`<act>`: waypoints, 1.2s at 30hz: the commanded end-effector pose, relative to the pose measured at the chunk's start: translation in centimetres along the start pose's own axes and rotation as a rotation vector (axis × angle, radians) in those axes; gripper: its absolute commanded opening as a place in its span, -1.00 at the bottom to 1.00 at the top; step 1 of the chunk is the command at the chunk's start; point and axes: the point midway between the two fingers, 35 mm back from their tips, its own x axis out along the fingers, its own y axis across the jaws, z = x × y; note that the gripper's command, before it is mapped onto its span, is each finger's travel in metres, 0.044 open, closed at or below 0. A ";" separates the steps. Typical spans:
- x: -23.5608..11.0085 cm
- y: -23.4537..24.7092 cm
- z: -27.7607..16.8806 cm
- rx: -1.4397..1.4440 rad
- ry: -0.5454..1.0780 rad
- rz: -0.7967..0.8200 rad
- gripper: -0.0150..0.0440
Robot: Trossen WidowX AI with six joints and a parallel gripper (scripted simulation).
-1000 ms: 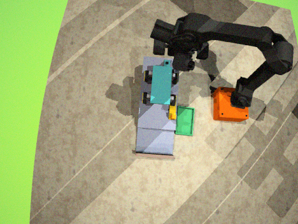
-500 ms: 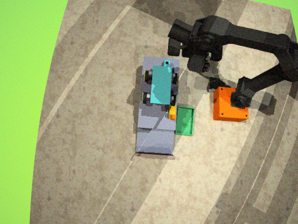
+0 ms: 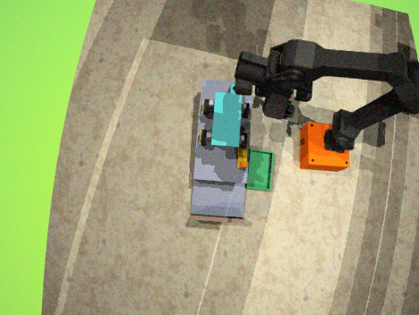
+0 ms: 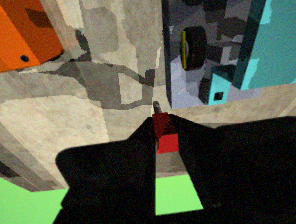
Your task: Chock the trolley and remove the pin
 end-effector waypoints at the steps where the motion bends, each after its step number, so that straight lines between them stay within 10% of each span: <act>1: -0.3 0.0 1.2 0.006 0.005 -0.006 -0.49; 36: -2.5 0.1 14.7 0.006 -0.008 -0.005 -0.49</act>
